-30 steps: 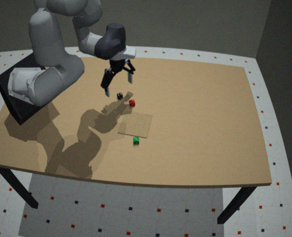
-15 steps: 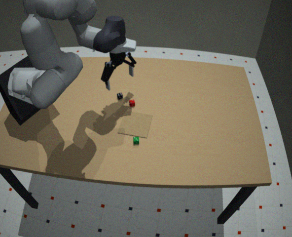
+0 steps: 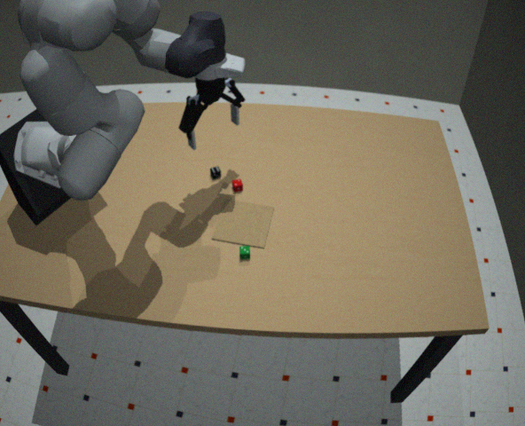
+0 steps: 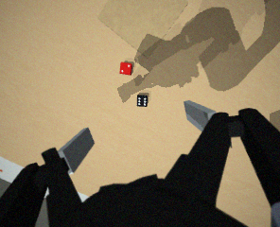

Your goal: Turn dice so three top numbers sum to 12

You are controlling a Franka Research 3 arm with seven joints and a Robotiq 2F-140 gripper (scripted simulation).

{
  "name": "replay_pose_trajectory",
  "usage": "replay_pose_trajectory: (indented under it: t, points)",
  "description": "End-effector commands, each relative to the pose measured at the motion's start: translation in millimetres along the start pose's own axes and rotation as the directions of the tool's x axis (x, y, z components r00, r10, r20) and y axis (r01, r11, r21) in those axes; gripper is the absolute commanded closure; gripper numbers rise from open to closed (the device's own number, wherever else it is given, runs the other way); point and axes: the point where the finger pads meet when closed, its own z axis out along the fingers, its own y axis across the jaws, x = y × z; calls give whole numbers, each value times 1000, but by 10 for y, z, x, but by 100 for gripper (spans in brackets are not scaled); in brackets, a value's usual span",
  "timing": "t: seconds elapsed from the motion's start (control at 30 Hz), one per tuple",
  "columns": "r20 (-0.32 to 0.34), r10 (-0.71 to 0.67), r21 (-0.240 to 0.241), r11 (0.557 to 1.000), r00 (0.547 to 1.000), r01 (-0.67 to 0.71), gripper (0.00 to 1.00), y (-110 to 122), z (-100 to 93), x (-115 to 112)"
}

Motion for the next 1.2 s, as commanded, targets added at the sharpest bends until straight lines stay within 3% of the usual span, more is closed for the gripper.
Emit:
replay_pose_trajectory:
  t: [0.0,0.5,0.53,0.77,0.8,1.17]
  points:
    - [-6,-8,-21,1000,1000,8,0,66,0,23]
    - [-7,24,-22,999,1000,-25,0,53,10,88]
    - [-8,81,-24,996,997,-81,0,32,26,201]
    - [-8,81,-24,996,997,-81,0,32,26,201]
    - [-11,160,-25,987,987,-160,0,4,43,361]
    - [-11,160,-25,987,987,-160,0,4,43,361]
